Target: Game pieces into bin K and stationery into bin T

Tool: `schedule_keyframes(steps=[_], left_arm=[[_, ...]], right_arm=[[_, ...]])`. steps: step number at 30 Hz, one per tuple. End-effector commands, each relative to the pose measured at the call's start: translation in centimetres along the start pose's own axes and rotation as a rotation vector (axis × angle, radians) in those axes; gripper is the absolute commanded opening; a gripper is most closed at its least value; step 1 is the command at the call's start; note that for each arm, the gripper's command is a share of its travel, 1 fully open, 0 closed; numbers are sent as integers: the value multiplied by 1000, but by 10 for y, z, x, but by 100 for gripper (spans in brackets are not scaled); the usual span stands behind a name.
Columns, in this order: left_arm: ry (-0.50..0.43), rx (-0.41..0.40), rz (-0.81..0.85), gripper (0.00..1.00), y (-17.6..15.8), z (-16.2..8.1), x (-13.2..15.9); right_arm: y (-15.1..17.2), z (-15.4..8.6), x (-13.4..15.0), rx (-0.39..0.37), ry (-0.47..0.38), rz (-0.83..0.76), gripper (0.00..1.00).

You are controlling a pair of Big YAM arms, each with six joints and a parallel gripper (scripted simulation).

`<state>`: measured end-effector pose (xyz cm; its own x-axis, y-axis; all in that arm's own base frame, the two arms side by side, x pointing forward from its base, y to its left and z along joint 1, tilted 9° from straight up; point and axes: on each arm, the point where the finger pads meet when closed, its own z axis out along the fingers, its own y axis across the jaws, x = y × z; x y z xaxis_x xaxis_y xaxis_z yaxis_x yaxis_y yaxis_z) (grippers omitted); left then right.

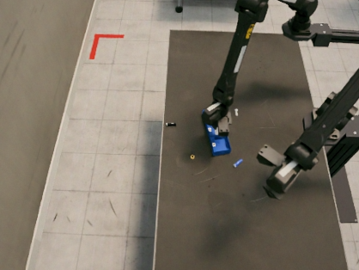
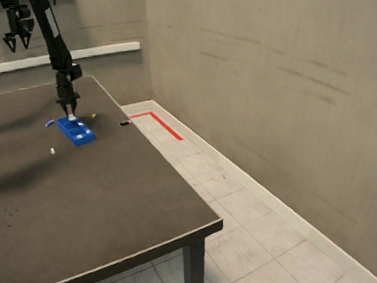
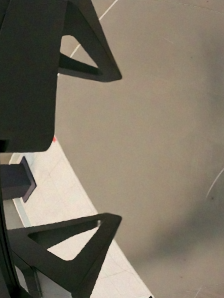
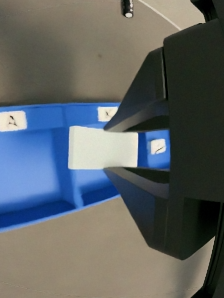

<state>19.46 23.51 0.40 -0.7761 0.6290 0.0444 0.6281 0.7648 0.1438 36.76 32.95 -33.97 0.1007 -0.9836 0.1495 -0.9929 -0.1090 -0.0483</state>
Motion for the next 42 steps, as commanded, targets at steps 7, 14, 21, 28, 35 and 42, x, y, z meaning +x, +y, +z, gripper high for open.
schedule_keyframes(steps=[7, 14, 21, 28, 35, 42], left_arm=[[1, -3, 0, 100, -3, -5, 3], [1, -3, 0, 100, -3, -5, 3], [1, -3, 0, 100, -3, -5, 3], [1, -3, 0, 100, -3, -5, 3], [1, -3, 0, 100, -3, -5, 3], [1, -3, 0, 100, -3, -5, 3]], right_arm=[[16, 16, 44, -13, 0, -167, 20], [3, 4, 19, 6, -11, -189, 20], [10, 10, 34, -12, 0, -169, 20], [1, 2, 25, 10, -13, -165, 20], [-3, 20, 28, 11, -14, -161, 20], [-2, 34, 29, 10, -13, -161, 20]])
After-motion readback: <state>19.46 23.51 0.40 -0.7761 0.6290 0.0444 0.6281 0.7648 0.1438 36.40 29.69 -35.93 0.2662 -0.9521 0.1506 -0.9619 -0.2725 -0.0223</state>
